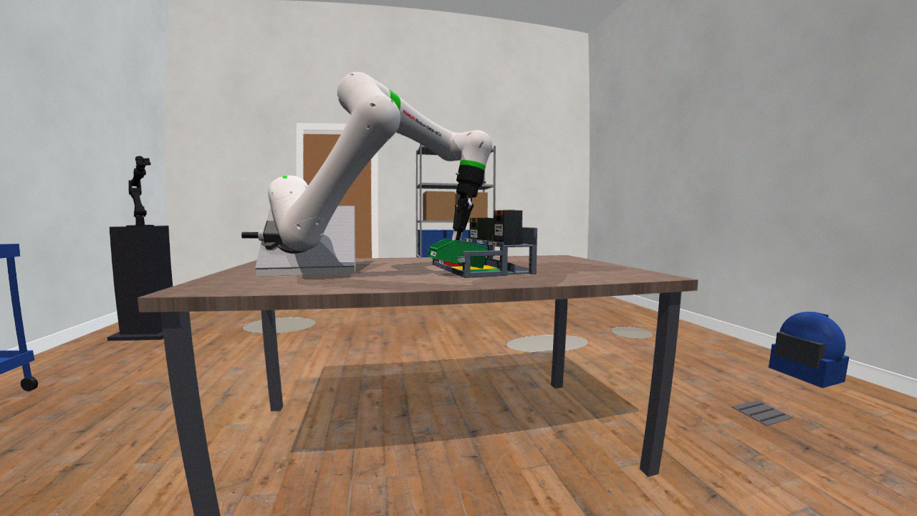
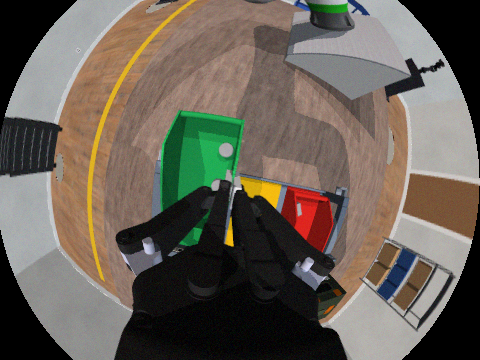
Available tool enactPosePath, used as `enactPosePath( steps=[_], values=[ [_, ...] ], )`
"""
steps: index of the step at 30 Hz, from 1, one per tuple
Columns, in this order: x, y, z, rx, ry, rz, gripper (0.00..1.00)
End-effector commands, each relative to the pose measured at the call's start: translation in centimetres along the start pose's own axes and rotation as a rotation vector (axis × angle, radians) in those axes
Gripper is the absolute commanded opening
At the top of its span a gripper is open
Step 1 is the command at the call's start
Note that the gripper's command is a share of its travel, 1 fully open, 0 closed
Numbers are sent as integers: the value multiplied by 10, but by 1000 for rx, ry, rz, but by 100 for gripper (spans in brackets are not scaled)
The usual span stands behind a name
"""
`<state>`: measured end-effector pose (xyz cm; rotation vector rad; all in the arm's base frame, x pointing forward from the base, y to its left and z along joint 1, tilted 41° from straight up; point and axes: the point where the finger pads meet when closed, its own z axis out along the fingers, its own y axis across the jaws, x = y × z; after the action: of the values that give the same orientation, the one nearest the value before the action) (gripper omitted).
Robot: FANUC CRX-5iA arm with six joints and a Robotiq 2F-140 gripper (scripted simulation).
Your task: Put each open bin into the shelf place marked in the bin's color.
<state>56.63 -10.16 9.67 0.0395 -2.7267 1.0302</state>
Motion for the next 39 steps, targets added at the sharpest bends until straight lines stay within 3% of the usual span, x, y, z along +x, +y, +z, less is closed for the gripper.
enactPosePath(
  steps=[1, 39],
  values=[
    [0, 0, 0, 0, -1, 0, 0],
    [-2, 0, 10, 0, -1, 0, 0]
  ],
)
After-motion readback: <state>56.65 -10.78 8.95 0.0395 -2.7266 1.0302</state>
